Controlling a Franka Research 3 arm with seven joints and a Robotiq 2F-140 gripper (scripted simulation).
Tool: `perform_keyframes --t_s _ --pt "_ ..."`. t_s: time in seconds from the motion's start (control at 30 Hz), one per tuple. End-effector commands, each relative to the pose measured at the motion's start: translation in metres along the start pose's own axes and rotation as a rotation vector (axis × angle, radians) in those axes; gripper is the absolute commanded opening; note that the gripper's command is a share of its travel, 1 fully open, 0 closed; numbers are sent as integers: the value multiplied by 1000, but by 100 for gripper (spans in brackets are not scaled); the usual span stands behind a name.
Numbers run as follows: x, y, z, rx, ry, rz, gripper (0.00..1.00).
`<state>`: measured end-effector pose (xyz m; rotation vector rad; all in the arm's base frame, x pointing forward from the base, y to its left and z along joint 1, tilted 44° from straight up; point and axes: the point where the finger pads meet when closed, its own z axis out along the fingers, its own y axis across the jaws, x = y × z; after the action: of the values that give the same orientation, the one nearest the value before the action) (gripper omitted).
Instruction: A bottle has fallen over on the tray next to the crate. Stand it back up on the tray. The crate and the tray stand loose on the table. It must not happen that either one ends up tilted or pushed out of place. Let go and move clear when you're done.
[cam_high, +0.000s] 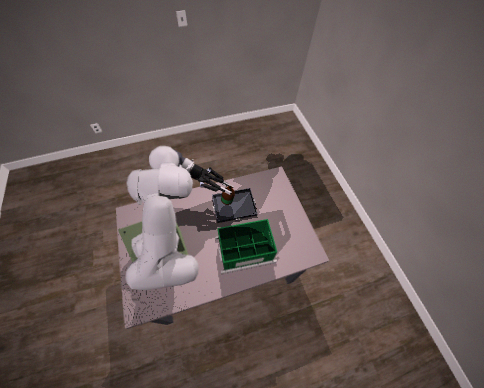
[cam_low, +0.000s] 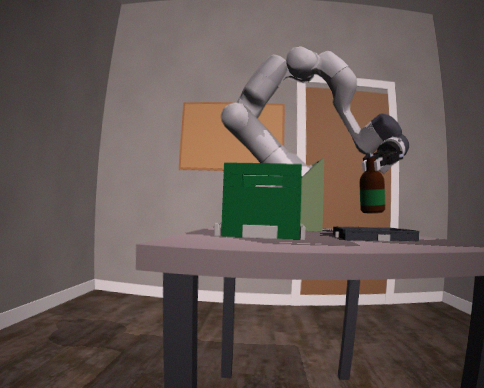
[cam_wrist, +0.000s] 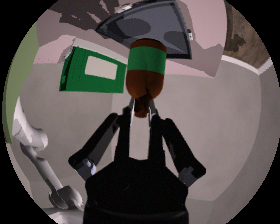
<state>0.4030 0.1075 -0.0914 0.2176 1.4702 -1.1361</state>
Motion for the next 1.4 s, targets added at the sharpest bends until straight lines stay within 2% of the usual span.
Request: perform_keyframes --t_s 0.0,0.67,1.37 --pt "-3 2 0 -2 -3 1 0" --pt "0 2 1 -2 -3 1 0" --pt "14 2 6 -2 -3 1 0"
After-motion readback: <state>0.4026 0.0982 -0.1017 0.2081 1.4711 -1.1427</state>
